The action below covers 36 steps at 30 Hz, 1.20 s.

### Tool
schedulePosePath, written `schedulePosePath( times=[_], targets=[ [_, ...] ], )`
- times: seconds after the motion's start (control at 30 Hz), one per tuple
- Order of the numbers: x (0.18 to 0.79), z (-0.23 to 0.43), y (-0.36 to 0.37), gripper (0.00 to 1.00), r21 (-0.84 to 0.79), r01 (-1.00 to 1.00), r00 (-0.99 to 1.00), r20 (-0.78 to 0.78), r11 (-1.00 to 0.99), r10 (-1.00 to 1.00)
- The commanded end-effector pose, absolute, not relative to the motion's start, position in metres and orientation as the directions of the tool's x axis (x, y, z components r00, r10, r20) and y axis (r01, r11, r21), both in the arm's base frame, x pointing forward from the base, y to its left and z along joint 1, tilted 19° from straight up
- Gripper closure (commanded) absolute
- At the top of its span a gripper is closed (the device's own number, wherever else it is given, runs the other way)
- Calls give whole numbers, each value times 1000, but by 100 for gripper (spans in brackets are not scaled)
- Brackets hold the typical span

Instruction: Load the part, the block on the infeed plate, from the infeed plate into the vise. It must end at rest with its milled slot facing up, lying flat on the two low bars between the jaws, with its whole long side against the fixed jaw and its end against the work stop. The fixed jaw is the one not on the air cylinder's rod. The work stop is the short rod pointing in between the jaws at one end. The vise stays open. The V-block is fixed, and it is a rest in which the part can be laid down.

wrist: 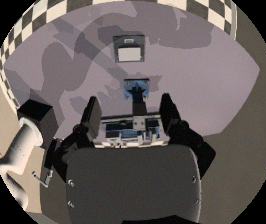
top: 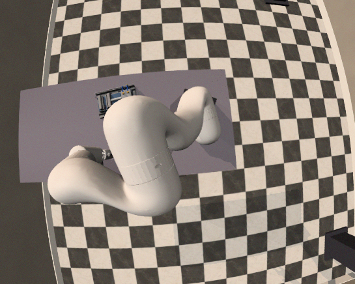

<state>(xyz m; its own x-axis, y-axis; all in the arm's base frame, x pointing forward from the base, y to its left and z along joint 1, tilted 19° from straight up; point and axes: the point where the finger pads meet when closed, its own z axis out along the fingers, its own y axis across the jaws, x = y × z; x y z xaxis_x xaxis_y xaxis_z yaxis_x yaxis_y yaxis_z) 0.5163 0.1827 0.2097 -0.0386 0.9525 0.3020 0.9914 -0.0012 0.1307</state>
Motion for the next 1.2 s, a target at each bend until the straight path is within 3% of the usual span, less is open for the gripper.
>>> schedulePosePath(
  times=[0.0,1.17],
  targets=[
    [517,211,183,11,133,991,-39,302,-2,952],
    [519,195,188,11,132,991,-39,303,-1,952]
  ],
)
